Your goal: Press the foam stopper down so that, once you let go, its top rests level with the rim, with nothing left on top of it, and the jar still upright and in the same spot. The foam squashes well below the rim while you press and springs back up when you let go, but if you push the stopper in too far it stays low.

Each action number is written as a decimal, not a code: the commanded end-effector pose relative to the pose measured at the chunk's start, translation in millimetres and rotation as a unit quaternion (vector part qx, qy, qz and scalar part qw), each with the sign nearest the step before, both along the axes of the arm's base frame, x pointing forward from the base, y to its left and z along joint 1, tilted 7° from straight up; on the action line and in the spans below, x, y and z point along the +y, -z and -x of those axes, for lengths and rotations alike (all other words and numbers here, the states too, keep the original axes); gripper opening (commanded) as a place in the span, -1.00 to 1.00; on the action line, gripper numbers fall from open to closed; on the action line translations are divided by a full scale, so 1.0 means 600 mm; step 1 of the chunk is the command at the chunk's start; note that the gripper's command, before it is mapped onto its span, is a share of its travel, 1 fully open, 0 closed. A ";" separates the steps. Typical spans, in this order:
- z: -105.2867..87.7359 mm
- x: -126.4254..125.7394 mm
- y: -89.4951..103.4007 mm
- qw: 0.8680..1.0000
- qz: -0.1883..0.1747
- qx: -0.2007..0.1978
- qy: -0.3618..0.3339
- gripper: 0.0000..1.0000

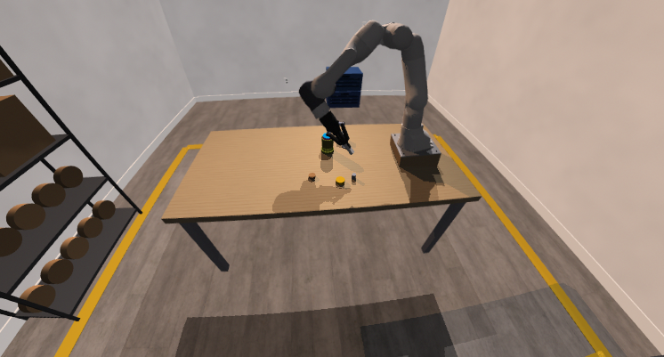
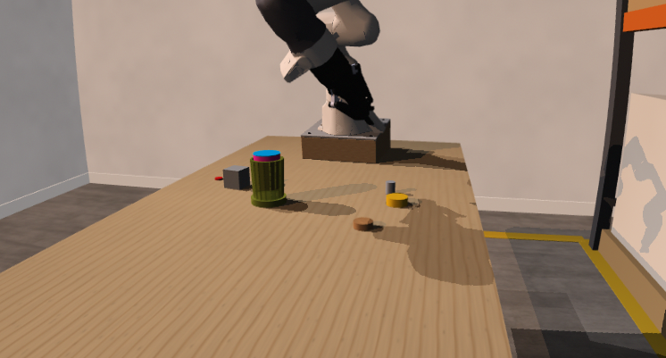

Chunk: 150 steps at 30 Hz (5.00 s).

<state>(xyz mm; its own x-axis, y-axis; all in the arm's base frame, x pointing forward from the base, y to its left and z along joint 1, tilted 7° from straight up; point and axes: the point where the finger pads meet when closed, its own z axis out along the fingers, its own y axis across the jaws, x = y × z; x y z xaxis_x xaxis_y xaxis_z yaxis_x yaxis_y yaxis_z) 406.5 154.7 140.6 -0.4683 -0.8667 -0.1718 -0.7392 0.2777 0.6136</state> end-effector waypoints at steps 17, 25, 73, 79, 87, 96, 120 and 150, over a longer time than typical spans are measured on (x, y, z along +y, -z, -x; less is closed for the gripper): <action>-0.187 0.068 -0.096 0.958 0.128 -0.247 -0.073 -1.00; -0.342 -0.075 -0.171 0.930 0.165 -0.327 -0.032 -1.00; -0.460 -0.318 -0.294 0.874 0.242 -0.416 0.071 -1.00; -0.447 -0.321 -0.278 0.877 0.243 -0.404 0.095 -1.00; -0.447 -0.321 -0.278 0.877 0.243 -0.404 0.095 -1.00; -0.434 -0.324 -0.264 0.879 0.245 -0.393 0.118 -1.00; -0.420 -0.328 -0.249 0.880 0.247 -0.381 0.141 -1.00; -0.394 -0.334 -0.222 0.880 0.251 -0.358 0.185 -1.00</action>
